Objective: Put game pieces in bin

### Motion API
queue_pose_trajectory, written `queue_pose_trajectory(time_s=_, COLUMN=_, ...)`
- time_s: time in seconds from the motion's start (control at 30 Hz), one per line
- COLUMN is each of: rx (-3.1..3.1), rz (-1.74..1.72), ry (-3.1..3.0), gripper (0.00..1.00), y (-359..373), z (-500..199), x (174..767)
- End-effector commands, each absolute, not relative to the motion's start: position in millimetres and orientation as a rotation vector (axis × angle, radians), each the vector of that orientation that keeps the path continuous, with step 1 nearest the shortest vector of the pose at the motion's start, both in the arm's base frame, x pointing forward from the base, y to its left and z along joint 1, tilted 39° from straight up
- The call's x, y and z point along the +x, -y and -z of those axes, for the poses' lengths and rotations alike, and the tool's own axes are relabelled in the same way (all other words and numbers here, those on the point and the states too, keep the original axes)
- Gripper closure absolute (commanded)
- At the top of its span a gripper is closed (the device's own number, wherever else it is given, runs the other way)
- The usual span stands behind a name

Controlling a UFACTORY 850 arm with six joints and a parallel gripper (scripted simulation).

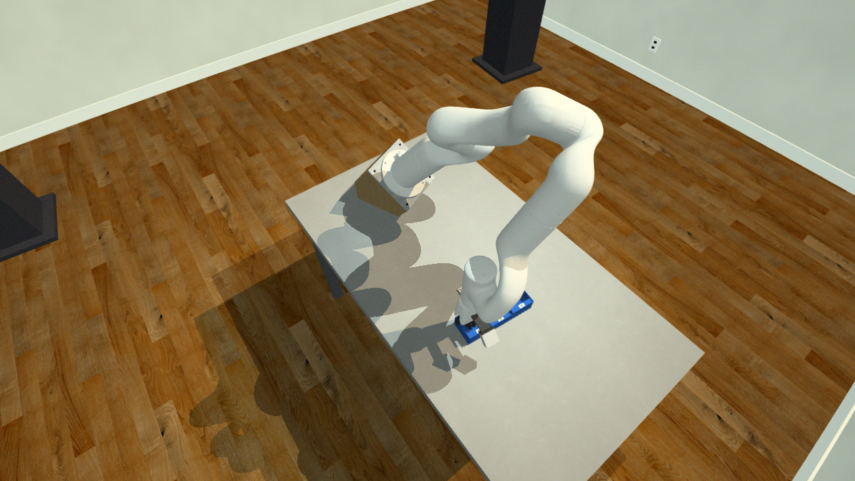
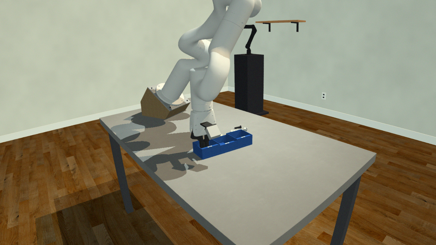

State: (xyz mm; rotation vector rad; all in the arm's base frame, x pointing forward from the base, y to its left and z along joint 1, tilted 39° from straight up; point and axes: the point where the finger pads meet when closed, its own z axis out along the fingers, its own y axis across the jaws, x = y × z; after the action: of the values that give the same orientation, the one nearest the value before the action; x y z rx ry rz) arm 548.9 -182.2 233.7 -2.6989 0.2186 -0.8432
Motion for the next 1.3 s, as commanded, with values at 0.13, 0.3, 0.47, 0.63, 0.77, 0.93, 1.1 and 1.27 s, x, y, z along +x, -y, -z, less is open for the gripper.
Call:
queue_pose_trajectory(time_s=0.13, rx=-2.699, rz=0.845, ry=-0.219, gripper=0.93, y=182.6, z=-234.4, x=549.2)
queue_pose_trajectory(time_s=0.3, rx=-2.699, rz=0.845, ry=-0.219, gripper=0.93, y=182.6, z=-234.4, x=549.2)
queue_pose_trajectory(time_s=0.47, rx=-2.699, rz=0.845, ry=-0.219, gripper=0.93, y=182.6, z=-234.4, x=549.2)
queue_pose_trajectory(time_s=0.63, rx=-2.699, rz=0.845, ry=-0.219, gripper=0.93, y=182.6, z=-234.4, x=549.2)
queue_pose_trajectory(time_s=0.77, rx=-2.699, rz=0.845, ry=-0.219, gripper=0.93, y=183.2, z=-236.4, x=547.7)
queue_pose_trajectory(time_s=0.93, rx=-2.699, rz=0.845, ry=-0.219, gripper=0.93, y=184.8, z=-241.6, x=543.9)
queue_pose_trajectory(time_s=1.1, rx=-2.699, rz=0.845, ry=-0.219, gripper=0.93, y=185.8, z=-244.7, x=541.6)
queue_pose_trajectory(time_s=1.27, rx=-2.699, rz=0.845, ry=-0.219, gripper=0.93, y=187.4, z=-249.9, x=537.7)
